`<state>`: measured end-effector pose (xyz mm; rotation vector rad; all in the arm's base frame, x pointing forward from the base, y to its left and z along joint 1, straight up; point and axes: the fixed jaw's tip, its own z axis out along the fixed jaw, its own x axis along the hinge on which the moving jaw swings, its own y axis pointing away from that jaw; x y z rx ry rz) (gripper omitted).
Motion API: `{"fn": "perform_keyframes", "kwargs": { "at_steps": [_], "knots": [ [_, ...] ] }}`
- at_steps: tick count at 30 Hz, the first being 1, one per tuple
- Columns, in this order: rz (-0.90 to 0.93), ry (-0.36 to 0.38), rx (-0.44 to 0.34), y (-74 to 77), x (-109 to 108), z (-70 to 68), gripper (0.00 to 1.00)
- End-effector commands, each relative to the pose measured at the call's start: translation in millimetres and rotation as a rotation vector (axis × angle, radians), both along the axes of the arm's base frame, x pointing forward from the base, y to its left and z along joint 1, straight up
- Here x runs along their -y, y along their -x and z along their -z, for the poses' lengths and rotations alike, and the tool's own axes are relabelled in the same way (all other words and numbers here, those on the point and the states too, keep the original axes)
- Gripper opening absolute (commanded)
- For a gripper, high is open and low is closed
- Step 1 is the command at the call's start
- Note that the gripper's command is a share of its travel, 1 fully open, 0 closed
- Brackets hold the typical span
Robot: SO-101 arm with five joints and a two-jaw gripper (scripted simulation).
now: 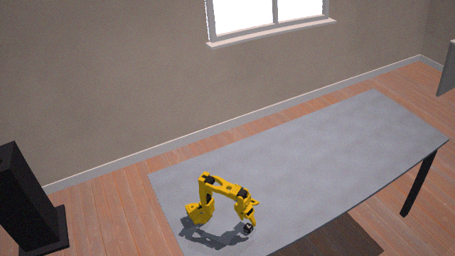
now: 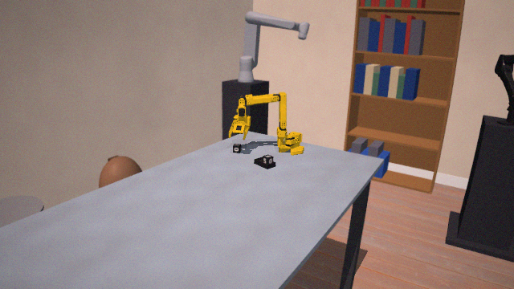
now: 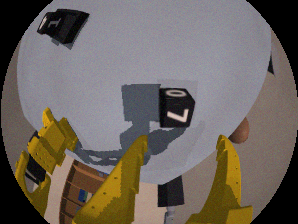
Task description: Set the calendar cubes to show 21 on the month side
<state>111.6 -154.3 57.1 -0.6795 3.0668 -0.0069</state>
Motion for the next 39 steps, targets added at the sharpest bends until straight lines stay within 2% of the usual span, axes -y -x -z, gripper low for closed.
{"fn": "perform_keyframes", "kwargs": {
  "at_steps": [1, 13, 28, 39],
  "knots": [
    [0.004, 0.015, 0.012, -2.3, 1, -1.6, 0.35],
    [0.004, 0.015, 0.012, -2.9, 1, 6.5, 0.35],
    [0.004, 0.015, 0.012, -3.1, 2, 29.8, 0.35],
    [0.004, 0.015, 0.012, -2.7, 1, 37.3, 0.35]
  ]
}}
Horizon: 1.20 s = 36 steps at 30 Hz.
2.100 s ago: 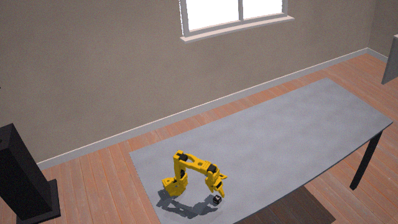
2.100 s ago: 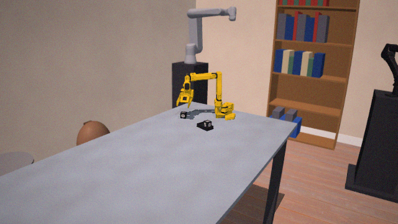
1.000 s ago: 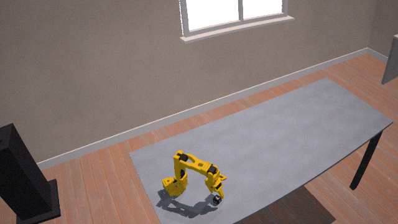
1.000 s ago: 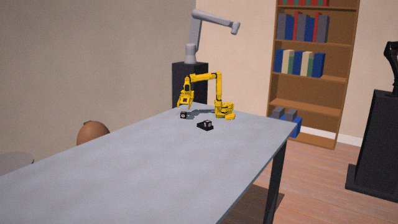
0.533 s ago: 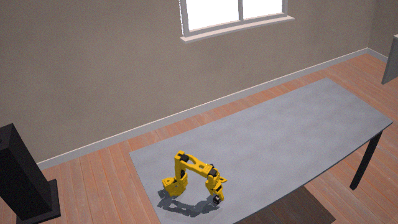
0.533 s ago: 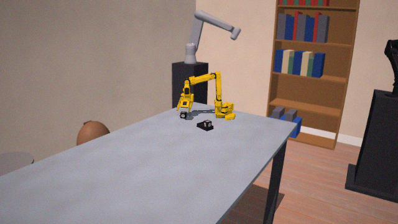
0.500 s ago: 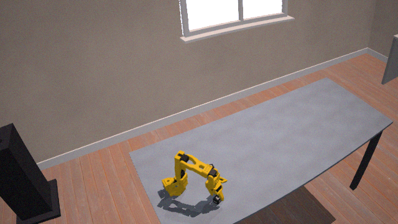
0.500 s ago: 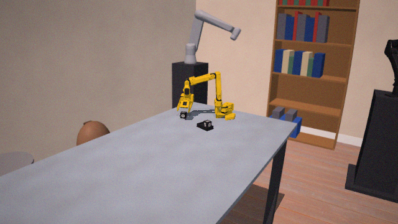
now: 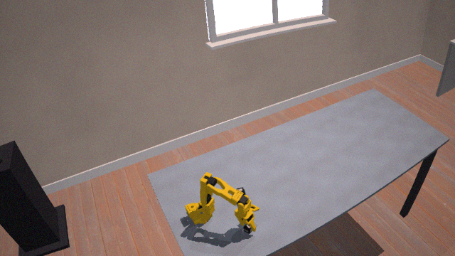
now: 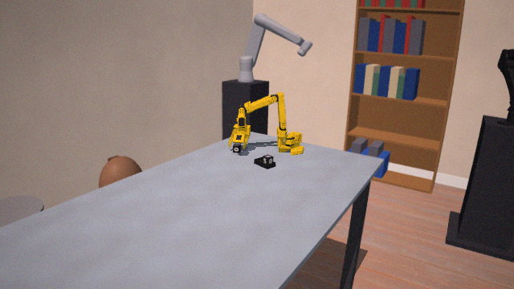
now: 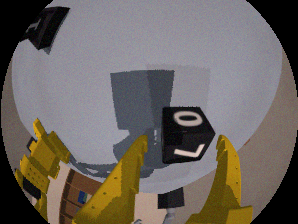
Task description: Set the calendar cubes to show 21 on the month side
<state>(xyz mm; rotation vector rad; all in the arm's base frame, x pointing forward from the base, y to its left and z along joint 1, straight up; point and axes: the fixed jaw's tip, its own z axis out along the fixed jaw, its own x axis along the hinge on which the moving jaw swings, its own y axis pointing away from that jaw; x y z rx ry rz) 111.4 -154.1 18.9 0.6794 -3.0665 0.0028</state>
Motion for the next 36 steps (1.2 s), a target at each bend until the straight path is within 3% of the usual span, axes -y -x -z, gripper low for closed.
{"fn": "perform_keyframes", "kwargs": {
  "at_steps": [1, 17, 36],
  "knots": [
    [0.004, 0.017, 0.014, -2.9, 1.3, -0.6, 0.35],
    [0.004, 0.017, 0.014, -3.1, 1.9, -0.2, 0.34],
    [0.004, 0.017, 0.014, -5.9, 7.7, -0.3, 0.23]
  ]
}}
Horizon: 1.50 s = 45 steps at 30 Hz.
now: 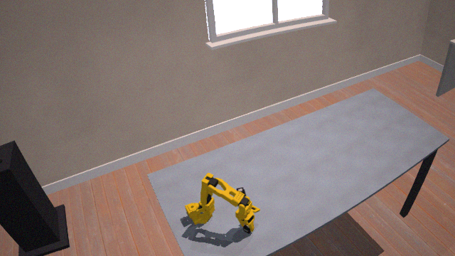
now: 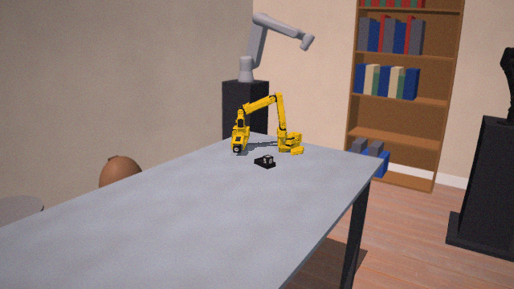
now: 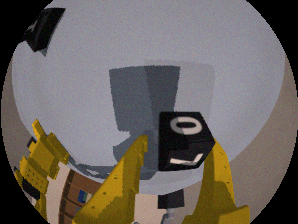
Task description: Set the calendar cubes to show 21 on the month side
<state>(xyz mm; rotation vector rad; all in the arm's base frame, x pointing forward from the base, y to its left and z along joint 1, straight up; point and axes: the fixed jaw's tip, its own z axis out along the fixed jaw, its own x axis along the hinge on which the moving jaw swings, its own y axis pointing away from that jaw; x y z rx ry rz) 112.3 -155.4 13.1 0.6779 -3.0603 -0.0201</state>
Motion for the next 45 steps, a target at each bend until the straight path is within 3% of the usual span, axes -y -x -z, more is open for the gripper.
{"fn": "perform_keyframes", "kwargs": {
  "at_steps": [1, 25, 35, 45],
  "knots": [
    [0.004, 0.030, 0.023, -5.1, 6.7, -6.1, 0.22],
    [0.004, 0.030, 0.023, -6.5, 9.9, -6.0, 0.16],
    [0.004, 0.030, 0.023, -6.5, 9.9, -6.0, 0.01],
    [0.004, 0.030, 0.023, -6.7, 9.9, -7.8, 0.00]
  ]
}}
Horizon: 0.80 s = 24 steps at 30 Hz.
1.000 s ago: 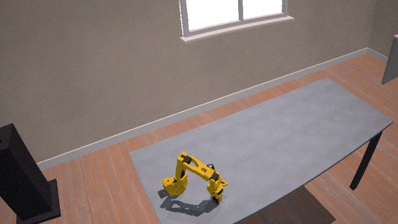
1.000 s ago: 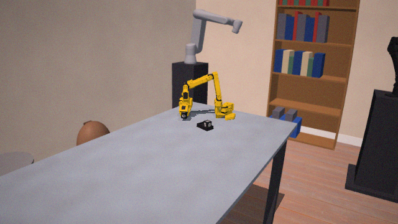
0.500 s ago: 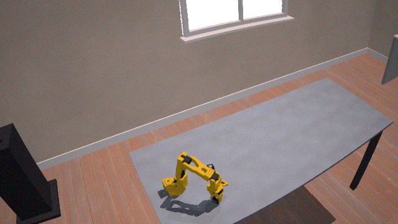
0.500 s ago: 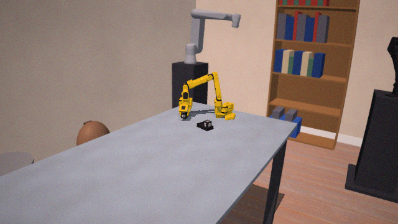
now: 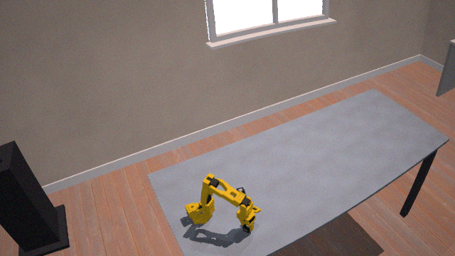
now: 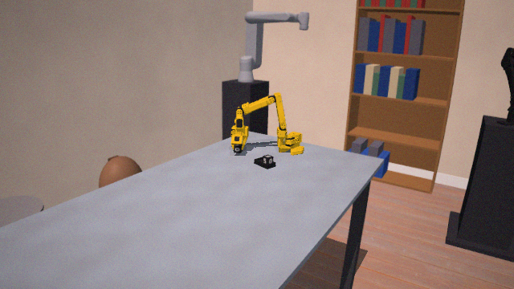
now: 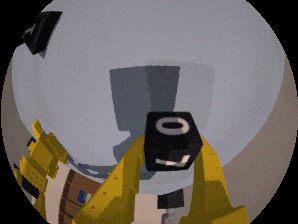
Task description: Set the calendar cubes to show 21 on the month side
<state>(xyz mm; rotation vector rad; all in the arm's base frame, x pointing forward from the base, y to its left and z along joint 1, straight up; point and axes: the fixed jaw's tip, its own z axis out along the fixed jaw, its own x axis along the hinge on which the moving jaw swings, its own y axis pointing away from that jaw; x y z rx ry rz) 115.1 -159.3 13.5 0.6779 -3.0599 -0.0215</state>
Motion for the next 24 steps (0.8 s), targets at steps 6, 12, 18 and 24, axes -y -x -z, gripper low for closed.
{"fn": "perform_keyframes", "kwargs": {
  "at_steps": [6, 12, 18, 24],
  "knots": [
    [0.004, 0.031, 0.024, -4.4, 6, -18.6, 0.00],
    [0.004, 0.031, 0.024, -4.4, 6, -30.5, 0.00],
    [0.004, 0.031, 0.024, -3.5, 4, -47.5, 0.00],
    [0.004, 0.031, 0.024, -2.7, 2, -55.3, 0.00]
  ]
}}
